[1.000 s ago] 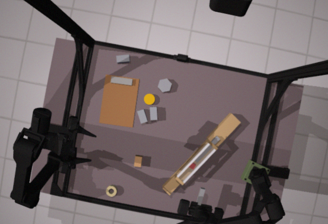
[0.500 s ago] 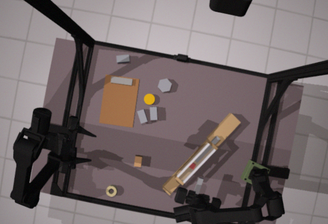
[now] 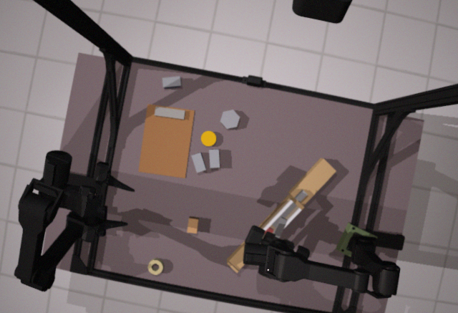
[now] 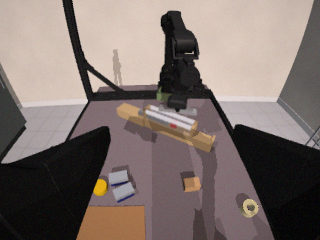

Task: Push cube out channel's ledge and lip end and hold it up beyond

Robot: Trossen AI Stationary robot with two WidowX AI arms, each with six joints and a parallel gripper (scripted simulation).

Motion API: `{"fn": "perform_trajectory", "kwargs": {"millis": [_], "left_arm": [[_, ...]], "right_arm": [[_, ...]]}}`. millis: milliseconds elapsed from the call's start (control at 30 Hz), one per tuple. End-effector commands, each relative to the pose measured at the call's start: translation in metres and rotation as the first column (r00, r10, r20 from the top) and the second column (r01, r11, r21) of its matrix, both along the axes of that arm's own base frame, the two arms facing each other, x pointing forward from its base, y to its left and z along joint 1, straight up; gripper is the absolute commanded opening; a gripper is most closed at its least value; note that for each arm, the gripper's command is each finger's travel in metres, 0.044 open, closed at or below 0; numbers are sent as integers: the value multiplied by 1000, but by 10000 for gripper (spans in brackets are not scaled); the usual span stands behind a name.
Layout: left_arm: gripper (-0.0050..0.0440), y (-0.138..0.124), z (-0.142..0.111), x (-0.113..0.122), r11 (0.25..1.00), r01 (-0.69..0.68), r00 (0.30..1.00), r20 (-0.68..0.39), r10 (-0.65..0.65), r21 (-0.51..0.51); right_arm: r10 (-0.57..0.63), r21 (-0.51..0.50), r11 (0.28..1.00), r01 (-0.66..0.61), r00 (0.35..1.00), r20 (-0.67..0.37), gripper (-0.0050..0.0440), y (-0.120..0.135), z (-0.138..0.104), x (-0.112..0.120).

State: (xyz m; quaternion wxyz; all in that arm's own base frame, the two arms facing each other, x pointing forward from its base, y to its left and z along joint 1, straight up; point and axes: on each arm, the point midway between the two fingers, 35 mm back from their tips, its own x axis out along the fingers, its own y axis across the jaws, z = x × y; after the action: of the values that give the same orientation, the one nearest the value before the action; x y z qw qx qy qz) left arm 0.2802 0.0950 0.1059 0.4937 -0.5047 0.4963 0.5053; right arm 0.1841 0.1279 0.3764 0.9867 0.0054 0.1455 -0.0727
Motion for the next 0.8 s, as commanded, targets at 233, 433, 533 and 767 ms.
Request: {"fn": "perform_trajectory", "kwargs": {"millis": [233,433,533,767], "left_arm": [[40,-76,1,7,996,90,996,3,-90,2],[40,-105,1,6,992,124,992,3,-124,2],[40,-126,1,2,989,149,989,3,-149,2],[40,-173,1,-11,978,208,978,3,-208,2]], "right_arm": [[-3,0,1000,3,1000,3,400,0,0,0],[-3,0,1000,3,1000,3,400,0,0,0],[-3,0,1000,3,1000,3,400,0,0,0],[-3,0,1000,3,1000,3,400,0,0,0]]}}
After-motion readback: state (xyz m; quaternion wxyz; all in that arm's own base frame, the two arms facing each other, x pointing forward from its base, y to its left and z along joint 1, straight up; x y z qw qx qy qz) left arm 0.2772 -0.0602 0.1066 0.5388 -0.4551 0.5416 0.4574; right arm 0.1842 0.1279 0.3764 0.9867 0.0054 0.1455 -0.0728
